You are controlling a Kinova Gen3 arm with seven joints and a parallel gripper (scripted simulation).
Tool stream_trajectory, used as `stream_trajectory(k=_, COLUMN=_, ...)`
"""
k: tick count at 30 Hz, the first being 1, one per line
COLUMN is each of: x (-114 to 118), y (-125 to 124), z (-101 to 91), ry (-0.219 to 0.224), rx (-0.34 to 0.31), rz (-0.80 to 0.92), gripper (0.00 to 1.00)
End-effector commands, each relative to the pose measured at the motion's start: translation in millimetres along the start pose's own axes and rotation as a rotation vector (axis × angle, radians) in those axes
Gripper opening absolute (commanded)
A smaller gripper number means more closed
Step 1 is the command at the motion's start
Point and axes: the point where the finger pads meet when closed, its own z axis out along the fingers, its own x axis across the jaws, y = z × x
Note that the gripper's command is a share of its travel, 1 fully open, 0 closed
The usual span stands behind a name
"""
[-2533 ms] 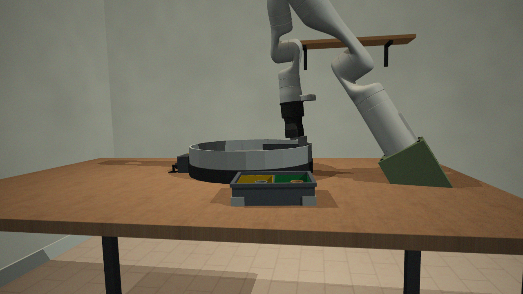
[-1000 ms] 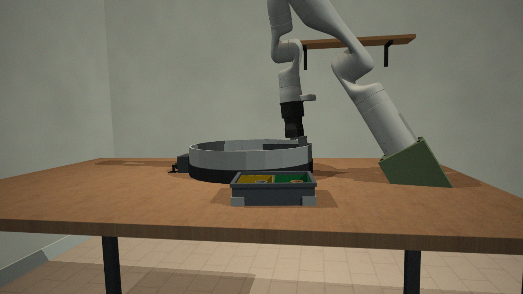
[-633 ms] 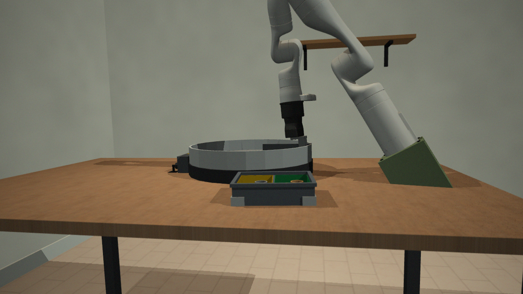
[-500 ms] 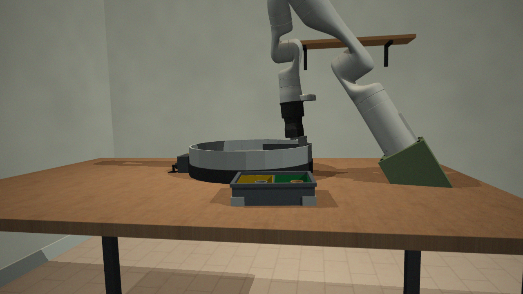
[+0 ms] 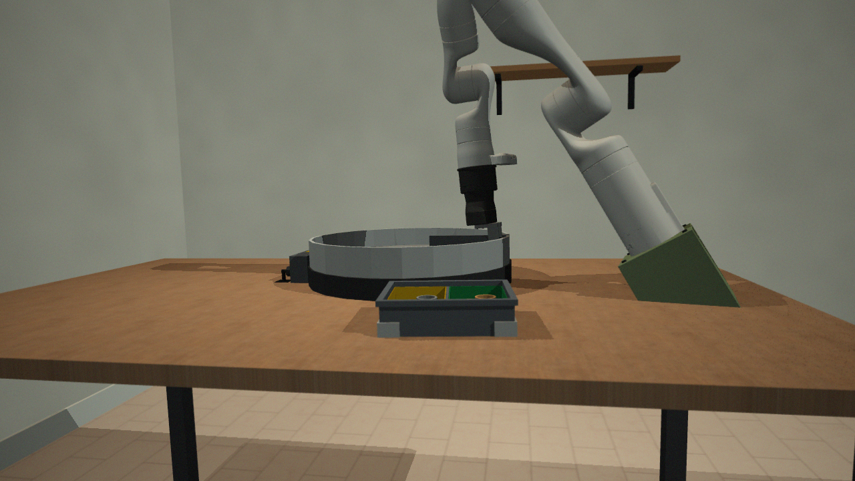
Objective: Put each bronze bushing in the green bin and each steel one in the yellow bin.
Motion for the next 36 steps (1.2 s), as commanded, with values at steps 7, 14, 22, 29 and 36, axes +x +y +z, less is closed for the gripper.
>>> stream_trajectory(k=7, x=0, y=0, z=-1.9, ry=-0.003, rx=-0.028, rz=0.0, gripper=0.0)
stream_trajectory(k=14, x=0, y=0, z=-3.6, ry=-0.006, rx=-0.056, rz=-0.001, gripper=0.0)
stream_trajectory(k=22, x=0, y=0, z=-6.0, ry=-0.011, rx=-0.093, rz=-0.001, gripper=0.0)
stream_trajectory(k=29, x=0, y=0, z=-9.8, ry=-0.006, rx=-0.06, rz=0.0, gripper=0.0)
stream_trajectory(k=36, x=0, y=-1, z=-12.0, ry=-0.011, rx=-0.093, rz=-0.001, gripper=0.0)
